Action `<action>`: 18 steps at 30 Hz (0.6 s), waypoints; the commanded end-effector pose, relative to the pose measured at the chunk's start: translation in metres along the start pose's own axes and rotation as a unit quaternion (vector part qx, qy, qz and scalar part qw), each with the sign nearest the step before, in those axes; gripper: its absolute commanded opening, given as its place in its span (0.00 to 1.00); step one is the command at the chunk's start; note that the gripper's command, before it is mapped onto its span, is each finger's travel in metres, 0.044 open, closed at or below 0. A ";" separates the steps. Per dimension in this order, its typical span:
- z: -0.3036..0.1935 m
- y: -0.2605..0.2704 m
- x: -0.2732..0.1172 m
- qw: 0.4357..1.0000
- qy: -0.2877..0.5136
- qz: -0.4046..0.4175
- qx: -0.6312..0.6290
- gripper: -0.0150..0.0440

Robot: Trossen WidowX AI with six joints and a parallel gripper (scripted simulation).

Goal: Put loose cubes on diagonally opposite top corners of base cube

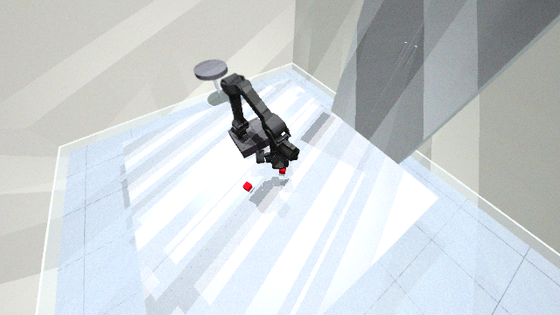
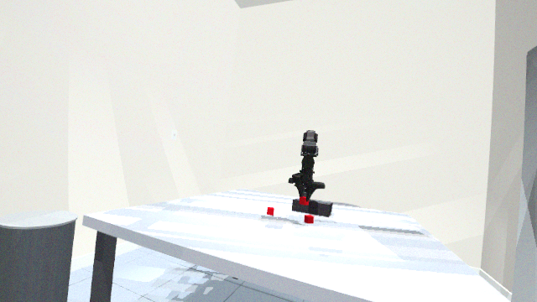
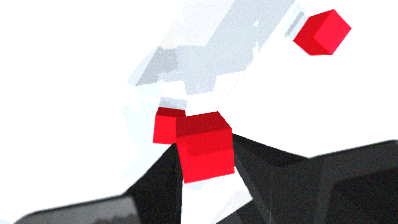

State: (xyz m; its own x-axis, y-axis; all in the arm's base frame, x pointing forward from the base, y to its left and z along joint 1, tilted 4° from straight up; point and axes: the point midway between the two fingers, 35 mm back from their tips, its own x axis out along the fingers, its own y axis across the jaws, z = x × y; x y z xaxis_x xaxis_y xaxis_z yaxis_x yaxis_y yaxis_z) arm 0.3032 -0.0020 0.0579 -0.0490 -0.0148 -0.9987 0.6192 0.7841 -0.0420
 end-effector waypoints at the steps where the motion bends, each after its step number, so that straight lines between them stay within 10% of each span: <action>1: -0.002 0.007 0.002 0.998 0.000 0.002 0.066 0.43; 18: -0.014 0.029 0.011 0.948 0.002 0.002 0.319 0.43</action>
State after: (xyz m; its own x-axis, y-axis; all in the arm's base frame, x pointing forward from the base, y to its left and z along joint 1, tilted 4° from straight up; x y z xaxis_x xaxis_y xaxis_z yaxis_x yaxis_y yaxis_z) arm 0.3085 0.0235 0.0475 -0.0489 -0.0128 -0.9987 0.9366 0.3469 -0.0503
